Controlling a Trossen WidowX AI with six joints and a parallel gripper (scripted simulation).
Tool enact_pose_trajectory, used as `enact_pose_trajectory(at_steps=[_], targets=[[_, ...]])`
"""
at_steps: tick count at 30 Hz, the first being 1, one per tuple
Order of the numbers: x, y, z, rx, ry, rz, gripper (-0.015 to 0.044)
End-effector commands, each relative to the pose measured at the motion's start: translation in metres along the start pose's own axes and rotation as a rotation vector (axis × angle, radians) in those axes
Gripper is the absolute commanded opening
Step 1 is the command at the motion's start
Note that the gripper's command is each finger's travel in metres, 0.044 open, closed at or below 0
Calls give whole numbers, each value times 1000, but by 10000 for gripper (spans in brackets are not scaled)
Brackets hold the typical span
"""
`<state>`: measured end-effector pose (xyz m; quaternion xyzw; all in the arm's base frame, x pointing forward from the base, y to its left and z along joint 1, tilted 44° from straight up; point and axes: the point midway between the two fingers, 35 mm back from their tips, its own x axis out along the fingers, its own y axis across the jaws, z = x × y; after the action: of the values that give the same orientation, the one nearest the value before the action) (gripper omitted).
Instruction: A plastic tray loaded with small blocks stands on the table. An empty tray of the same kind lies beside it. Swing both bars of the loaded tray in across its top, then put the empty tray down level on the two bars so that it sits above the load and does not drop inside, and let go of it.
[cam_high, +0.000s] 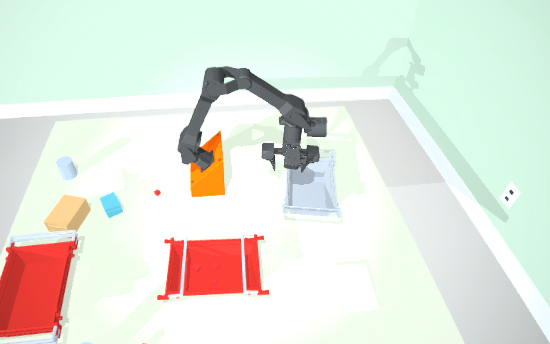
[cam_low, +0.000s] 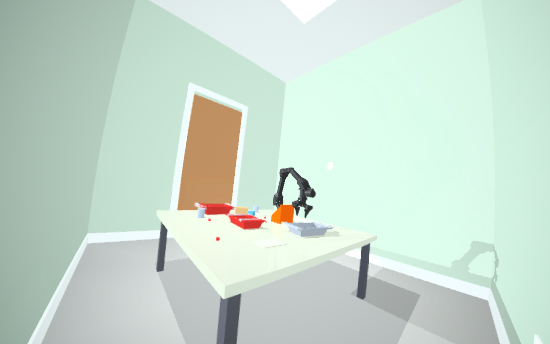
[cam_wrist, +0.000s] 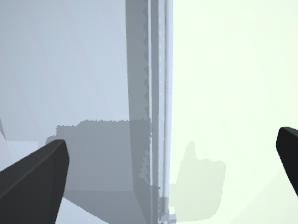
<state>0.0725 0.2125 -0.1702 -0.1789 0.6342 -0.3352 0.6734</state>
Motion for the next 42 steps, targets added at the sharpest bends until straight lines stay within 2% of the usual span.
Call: enact_pose_trajectory(at_steps=[1, 7, 19, 27, 42], targets=[[4, -1, -2, 30, 15, -2, 440], [18, 0, -2, 30, 15, -2, 440], [86, -2, -3, 30, 14, -2, 440], [89, -2, -3, 30, 14, -3, 440], [89, -2, -3, 30, 14, -3, 228]])
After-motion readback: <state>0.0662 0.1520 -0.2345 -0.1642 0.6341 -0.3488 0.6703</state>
